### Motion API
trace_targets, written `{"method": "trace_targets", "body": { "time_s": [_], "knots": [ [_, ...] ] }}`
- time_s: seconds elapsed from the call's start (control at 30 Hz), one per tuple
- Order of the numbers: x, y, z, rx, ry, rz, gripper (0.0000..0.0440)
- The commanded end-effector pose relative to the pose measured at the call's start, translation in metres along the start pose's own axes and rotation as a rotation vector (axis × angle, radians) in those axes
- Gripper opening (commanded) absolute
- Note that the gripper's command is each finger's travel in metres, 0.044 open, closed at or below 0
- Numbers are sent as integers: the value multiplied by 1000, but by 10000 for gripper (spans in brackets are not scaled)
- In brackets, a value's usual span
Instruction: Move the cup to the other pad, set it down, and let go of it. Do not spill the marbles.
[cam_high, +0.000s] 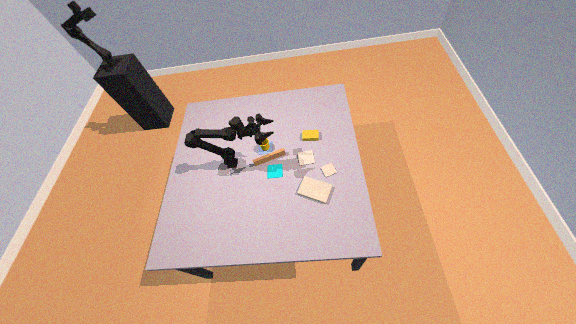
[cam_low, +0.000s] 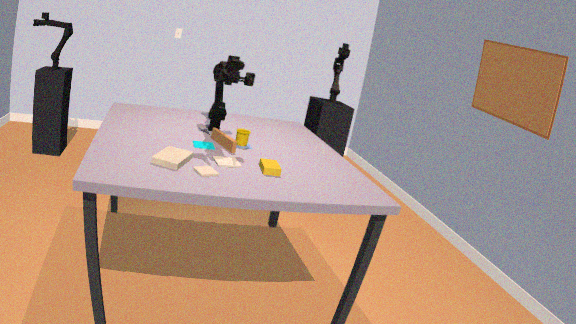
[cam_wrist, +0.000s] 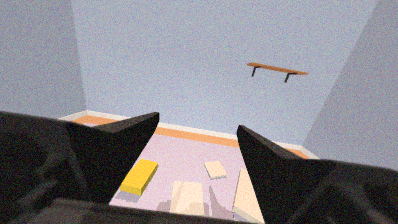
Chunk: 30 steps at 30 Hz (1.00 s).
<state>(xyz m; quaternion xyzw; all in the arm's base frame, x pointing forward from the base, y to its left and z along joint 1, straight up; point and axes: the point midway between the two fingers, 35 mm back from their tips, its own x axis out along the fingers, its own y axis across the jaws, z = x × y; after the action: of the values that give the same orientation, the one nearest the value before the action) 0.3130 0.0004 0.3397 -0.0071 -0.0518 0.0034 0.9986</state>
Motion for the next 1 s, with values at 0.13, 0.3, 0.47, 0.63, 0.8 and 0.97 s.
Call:
{"method": "trace_targets", "body": {
  "time_s": [0.13,0.3,0.47,0.63,0.8,0.97],
  "knots": [
    [-2,2,2,12,12,11,269],
    [-4,5,2,33,38,21,137],
    [-5,8,1,68,76,29,44],
    [-5,13,3,119,114,45,121],
    [-5,18,7,175,147,61,194],
    [-5,24,9,234,192,75,186]
  ]
}}
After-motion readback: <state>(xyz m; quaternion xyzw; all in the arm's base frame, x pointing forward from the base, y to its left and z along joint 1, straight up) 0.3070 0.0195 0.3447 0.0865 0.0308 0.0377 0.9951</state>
